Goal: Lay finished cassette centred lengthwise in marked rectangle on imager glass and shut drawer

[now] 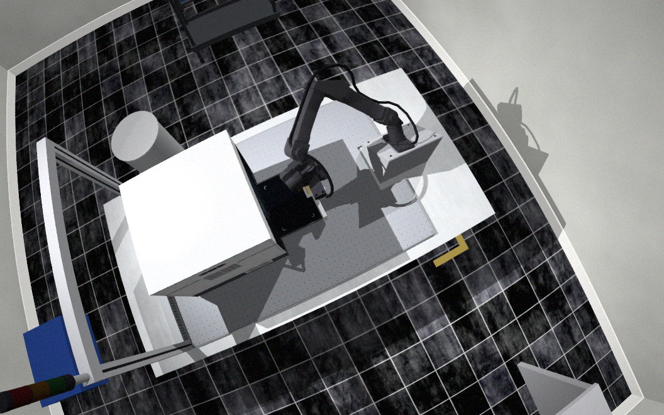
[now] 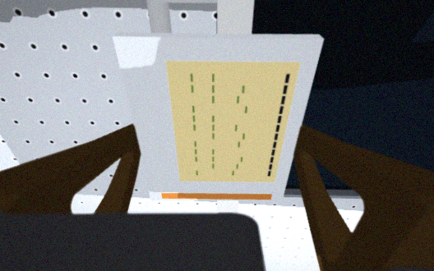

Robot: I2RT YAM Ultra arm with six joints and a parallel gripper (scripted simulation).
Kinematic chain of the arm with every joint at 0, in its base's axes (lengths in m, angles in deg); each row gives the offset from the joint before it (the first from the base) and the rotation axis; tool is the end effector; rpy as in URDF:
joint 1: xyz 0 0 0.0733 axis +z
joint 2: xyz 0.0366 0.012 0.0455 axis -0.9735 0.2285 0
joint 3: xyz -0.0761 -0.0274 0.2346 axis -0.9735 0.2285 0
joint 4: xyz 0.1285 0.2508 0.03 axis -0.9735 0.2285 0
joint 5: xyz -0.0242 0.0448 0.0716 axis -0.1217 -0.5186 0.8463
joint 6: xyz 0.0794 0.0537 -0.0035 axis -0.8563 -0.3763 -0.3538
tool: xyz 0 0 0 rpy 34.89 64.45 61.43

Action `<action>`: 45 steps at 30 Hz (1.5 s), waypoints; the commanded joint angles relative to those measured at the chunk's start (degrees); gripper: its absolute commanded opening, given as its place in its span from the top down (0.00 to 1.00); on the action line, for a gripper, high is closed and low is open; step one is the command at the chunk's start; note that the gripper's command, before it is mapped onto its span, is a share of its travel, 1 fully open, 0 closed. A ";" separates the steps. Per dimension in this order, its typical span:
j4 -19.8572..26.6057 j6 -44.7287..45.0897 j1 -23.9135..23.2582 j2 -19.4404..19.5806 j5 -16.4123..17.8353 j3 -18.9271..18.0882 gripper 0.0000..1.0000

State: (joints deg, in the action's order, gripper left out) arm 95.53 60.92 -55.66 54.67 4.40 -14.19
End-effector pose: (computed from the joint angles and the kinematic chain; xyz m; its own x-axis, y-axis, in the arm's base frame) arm 0.3773 0.0821 0.0066 0.0937 -0.6923 0.7155 -0.9915 -0.1298 0.0042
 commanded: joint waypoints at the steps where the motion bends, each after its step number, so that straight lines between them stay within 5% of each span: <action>1: 1.04 0.87 1.61 0.96 0.81 -2.77 1.00; 45: 7.34 3.48 -0.36 10.78 0.02 -20.79 1.00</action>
State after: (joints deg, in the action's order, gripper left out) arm 101.41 63.70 -57.06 64.87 4.22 -32.44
